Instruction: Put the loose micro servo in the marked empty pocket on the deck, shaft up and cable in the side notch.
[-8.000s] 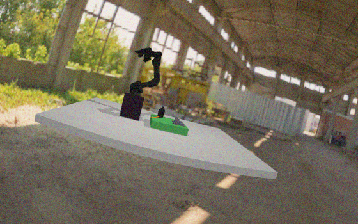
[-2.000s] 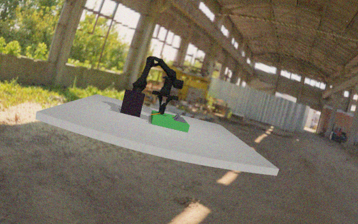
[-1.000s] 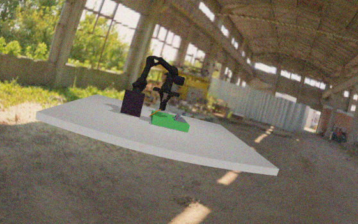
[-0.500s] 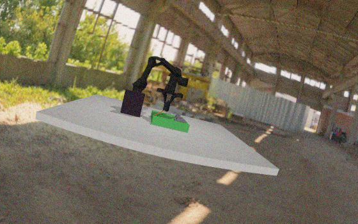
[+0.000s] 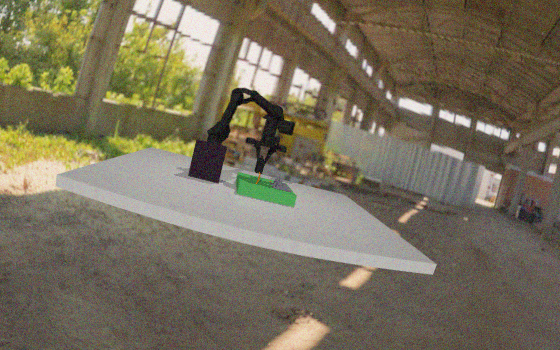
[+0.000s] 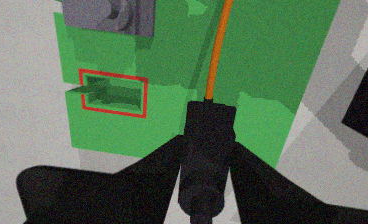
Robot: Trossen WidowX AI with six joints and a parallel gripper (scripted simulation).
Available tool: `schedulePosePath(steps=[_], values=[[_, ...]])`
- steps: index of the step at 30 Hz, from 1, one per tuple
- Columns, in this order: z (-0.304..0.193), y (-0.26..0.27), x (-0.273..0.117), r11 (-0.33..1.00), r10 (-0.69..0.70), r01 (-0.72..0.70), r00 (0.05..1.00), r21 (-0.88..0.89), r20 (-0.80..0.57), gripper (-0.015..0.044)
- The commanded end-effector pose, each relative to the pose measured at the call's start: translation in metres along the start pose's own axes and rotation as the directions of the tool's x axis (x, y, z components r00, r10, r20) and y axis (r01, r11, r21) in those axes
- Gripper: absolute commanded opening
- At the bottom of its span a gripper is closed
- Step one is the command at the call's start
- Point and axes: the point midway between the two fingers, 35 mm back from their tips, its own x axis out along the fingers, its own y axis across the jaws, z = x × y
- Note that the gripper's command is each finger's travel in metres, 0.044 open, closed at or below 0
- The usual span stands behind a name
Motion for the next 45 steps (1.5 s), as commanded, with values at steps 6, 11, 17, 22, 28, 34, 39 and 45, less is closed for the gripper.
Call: schedulePosePath(steps=[6, 11, 17, 22, 28, 34, 39, 45], values=[[-0.0012, 0.0015, -0.0013, 0.956, 0.005, -0.005, 1.0, -0.293, -0.003, 0.0], [-0.0013, 0.0015, -0.0013, 0.891, 0.005, -0.006, 1.0, -0.454, -0.003, 0.0], [-0.0013, 0.0015, -0.0013, 0.778, 0.005, -0.006, 1.0, -0.628, -0.003, 0.0], [-0.0013, 0.0015, -0.0013, 0.658, 0.005, -0.005, 1.0, -0.753, -0.003, 0.0], [-0.0013, 0.0015, -0.0013, 0.487, 0.005, -0.005, 1.0, -0.873, -0.003, 0.0], [-0.0013, 0.0015, -0.0013, 0.296, 0.005, -0.004, 1.0, -0.955, -0.003, 0.0], [-0.0013, 0.0015, -0.0013, 0.126, 0.005, -0.004, 1.0, -0.992, -0.003, 0.0], [-0.0013, 0.0015, -0.0013, 0.04, 0.005, -0.003, 1.0, -0.999, -0.003, 0.0]])
